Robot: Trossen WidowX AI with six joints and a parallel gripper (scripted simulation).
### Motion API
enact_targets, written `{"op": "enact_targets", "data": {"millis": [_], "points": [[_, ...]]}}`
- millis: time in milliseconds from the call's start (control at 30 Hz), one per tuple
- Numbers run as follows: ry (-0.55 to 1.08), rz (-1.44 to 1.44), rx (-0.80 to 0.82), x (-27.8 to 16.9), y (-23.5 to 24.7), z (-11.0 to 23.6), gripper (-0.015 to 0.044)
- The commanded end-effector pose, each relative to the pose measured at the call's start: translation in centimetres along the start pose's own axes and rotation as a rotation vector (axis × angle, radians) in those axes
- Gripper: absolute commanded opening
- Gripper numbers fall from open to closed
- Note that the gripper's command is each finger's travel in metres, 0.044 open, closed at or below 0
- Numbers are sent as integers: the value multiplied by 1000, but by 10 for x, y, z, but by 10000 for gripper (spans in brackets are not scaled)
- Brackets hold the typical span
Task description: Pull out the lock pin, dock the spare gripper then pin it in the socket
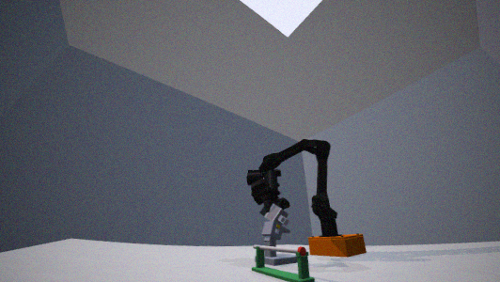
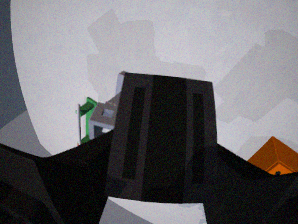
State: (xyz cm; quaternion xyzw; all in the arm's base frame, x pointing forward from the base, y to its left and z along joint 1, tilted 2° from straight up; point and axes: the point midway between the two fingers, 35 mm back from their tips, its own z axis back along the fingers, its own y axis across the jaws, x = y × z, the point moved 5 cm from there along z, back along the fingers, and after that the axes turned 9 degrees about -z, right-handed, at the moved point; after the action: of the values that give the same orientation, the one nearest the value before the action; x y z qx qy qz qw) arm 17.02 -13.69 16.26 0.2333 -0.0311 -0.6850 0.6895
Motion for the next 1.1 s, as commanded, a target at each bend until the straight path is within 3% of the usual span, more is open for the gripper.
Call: {"op": "enact_targets", "data": {"millis": [0, 1067], "points": [[-43, 92, 15, -9, 1, 0, 0], [-338, 694, 128, -59, 6, -4, 0]]}}
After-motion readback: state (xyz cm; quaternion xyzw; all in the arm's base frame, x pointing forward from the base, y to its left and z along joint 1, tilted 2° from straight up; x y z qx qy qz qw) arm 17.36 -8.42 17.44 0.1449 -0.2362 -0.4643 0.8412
